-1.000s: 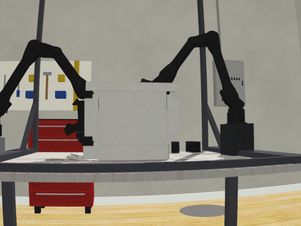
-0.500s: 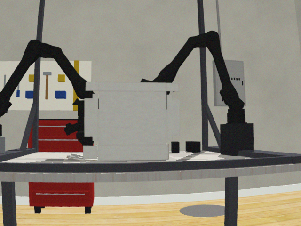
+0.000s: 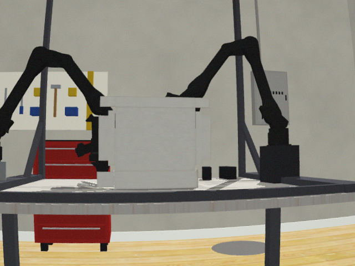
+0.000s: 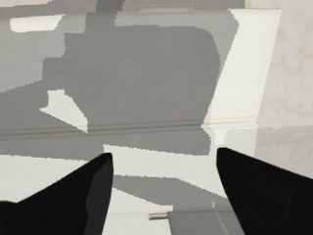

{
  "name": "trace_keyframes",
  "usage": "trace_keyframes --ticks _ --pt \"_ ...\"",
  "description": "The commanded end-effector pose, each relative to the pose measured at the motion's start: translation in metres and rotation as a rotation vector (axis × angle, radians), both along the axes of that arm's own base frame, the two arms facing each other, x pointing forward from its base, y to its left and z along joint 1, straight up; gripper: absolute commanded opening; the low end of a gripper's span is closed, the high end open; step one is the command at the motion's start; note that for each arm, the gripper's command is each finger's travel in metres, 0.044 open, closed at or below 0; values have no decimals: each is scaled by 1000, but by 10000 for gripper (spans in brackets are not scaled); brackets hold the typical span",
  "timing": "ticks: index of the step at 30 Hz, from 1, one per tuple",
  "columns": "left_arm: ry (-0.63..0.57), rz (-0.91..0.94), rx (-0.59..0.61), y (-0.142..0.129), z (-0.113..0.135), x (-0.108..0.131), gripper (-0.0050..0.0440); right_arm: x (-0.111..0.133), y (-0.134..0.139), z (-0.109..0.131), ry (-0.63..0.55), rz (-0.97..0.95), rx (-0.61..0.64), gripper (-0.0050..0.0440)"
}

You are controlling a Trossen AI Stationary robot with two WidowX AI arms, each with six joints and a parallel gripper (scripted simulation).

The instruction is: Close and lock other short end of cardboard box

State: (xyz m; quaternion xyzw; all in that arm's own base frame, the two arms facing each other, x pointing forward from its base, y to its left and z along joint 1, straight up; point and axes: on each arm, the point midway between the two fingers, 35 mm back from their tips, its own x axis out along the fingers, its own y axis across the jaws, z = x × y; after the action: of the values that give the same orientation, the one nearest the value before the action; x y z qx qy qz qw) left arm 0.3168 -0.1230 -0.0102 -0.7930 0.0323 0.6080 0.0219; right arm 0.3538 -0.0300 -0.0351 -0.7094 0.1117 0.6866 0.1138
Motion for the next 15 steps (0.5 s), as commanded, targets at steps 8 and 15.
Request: trace_keyframes --ticks 8,15 --pt "-24 -3 -6 -2 8 5 57 6 0 10 -28 0 -2 251" --pt "-25 0 -11 -2 8 5 57 6 -1 9 -29 0 -2 251"
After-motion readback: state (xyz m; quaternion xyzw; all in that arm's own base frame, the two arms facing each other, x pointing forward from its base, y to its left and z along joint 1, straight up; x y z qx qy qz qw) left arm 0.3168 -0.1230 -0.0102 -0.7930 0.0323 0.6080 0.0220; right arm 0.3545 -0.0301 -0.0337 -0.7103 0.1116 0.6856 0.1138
